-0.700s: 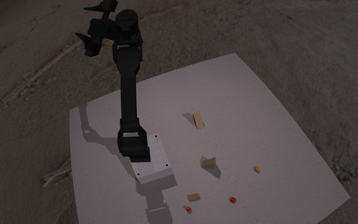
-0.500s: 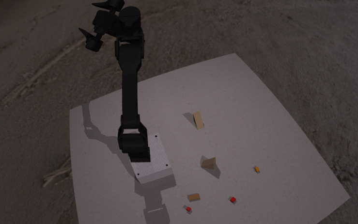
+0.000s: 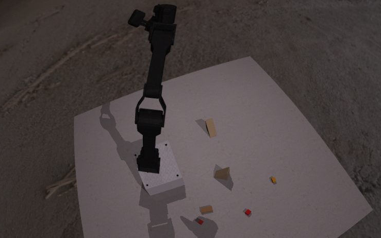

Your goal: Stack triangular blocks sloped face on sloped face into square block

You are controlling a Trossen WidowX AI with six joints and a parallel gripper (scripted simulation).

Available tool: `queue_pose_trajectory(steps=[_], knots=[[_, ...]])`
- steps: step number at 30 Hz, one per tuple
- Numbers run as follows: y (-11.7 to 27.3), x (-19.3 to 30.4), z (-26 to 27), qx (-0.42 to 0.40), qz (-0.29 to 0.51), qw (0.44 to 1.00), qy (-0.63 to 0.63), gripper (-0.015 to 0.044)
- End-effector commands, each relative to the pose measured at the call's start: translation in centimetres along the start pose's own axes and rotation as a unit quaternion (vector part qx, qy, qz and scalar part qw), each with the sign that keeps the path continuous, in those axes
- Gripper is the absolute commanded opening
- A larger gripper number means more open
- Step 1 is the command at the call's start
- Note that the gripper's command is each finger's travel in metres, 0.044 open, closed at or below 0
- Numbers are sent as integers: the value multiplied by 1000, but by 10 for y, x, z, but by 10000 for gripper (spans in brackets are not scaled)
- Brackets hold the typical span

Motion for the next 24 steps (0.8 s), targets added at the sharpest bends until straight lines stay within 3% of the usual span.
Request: queue_pose_trajectory(steps=[1, 5, 10, 17, 24], knots=[[-12, -2, -54, 89, -2, 986, -144, 440], [-20, 4, -117, 195, -19, 933, -301, 440], [-20, 21, -194, 322, -64, 822, -466, 440], [0, 60, -293, 484, -169, 597, -617, 440], [40, 110, -376, 609, -320, 335, -643, 440]])
Point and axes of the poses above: the point midway between the two fingers, 35 mm back from their tips, its own y axis back along the fingers, its own z axis across the jaws, x = y × z, the point moved 3 cm from there along y, back along the fingers, and after that the axes turned 7 degrees about -y, right-handed, at the moved point
